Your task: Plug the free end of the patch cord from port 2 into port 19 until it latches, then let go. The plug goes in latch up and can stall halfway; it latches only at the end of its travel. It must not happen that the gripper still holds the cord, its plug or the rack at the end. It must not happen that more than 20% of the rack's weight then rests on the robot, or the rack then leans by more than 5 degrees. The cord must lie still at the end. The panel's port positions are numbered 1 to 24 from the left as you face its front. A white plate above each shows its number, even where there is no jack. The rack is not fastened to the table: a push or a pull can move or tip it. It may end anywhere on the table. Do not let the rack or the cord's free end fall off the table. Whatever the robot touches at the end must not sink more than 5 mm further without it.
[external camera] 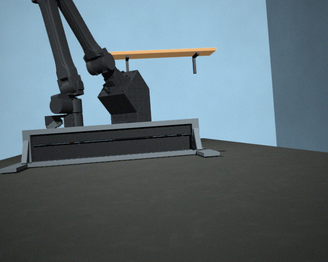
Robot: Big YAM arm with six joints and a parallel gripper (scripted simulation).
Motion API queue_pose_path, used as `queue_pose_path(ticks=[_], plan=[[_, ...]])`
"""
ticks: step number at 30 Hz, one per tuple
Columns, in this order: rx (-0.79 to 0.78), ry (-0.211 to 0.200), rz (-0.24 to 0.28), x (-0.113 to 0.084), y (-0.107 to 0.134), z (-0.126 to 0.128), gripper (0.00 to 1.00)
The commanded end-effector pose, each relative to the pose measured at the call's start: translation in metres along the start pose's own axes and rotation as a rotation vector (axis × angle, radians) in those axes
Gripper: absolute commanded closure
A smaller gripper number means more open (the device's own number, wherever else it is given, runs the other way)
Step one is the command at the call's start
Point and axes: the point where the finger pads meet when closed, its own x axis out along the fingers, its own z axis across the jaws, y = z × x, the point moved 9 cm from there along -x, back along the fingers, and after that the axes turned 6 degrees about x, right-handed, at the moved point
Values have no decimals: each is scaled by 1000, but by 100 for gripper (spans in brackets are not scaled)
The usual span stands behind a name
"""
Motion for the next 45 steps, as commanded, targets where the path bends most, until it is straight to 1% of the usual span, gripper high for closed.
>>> queue_pose_path(ticks=[1,14,32,45], plan=[[-3,-9,-5,-8,-2,2,100],[1,-11,-1,-28,2,2,100],[6,-16,-4,-55,1,3,100],[6,-17,-5,-64,0,4,100]])
